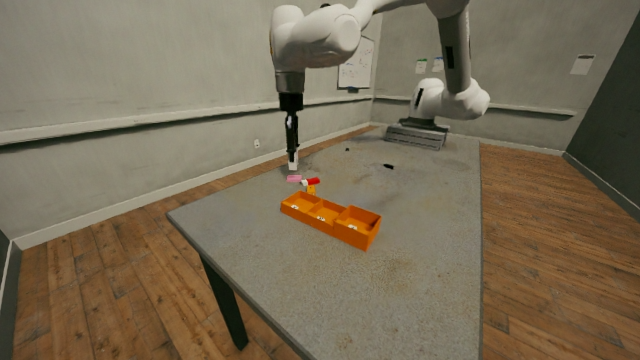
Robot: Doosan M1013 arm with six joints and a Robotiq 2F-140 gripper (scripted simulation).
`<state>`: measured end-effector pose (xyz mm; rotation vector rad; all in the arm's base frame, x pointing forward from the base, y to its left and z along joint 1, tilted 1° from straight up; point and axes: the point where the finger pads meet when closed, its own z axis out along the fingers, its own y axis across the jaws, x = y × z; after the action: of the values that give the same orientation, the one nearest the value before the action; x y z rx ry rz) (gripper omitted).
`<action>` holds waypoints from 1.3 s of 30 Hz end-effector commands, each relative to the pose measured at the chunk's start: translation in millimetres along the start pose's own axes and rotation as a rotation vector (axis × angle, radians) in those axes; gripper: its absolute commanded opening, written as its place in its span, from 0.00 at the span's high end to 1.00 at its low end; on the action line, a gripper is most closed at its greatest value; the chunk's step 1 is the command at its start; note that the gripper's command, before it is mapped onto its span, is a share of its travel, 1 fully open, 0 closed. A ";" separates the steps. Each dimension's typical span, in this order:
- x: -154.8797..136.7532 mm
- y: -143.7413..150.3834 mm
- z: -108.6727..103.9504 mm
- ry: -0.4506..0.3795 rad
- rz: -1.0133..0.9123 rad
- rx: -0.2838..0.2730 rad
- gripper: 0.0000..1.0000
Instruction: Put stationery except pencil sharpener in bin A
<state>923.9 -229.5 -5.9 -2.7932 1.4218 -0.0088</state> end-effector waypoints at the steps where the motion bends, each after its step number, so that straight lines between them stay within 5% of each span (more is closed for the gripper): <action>1: 0.1 -0.1 10.3 0.000 0.000 0.000 0.60; 9: 0.2 -0.2 36.3 0.000 0.000 0.000 0.60; 33: 0.1 -0.2 48.3 0.000 0.000 0.000 0.60; 34: 0.1 -0.2 48.3 0.000 0.000 0.000 0.71; 39: 0.1 -0.2 48.3 0.000 0.000 0.000 0.71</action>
<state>924.6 -229.3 -54.3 -2.7931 1.4217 -0.0095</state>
